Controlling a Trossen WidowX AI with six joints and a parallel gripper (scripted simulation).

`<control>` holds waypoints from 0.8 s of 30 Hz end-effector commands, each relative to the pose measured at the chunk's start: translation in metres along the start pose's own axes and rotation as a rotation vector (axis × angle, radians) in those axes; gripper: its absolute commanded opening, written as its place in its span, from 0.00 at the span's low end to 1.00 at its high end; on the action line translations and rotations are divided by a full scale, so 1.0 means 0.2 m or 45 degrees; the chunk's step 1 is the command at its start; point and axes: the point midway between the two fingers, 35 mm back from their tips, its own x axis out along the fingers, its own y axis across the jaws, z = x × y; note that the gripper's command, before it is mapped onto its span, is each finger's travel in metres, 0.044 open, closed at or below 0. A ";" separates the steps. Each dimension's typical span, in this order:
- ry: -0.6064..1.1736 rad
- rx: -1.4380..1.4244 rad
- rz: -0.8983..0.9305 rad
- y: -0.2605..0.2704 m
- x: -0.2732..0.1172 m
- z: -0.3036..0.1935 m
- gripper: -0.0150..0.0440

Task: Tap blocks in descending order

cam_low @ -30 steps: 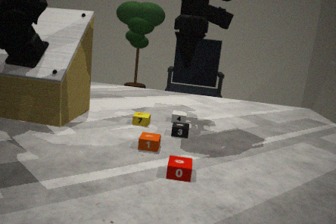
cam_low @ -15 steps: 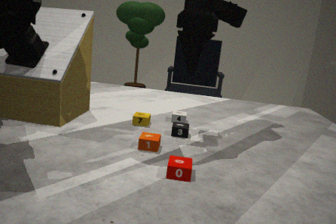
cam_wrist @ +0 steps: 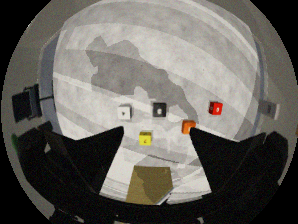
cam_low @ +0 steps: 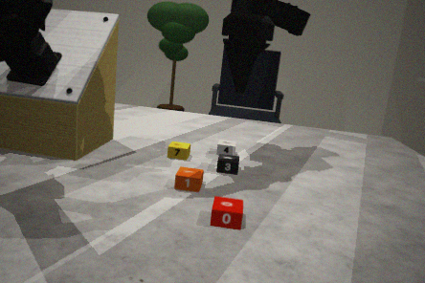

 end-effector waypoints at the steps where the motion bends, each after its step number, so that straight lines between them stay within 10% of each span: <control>1: -0.008 -0.005 -0.002 0.00 -0.01 0.00 0.93; 11: -0.009 -0.006 -0.009 -0.83 -0.01 0.04 0.93; 24: -0.007 -0.006 -0.013 -0.88 -0.01 0.03 0.93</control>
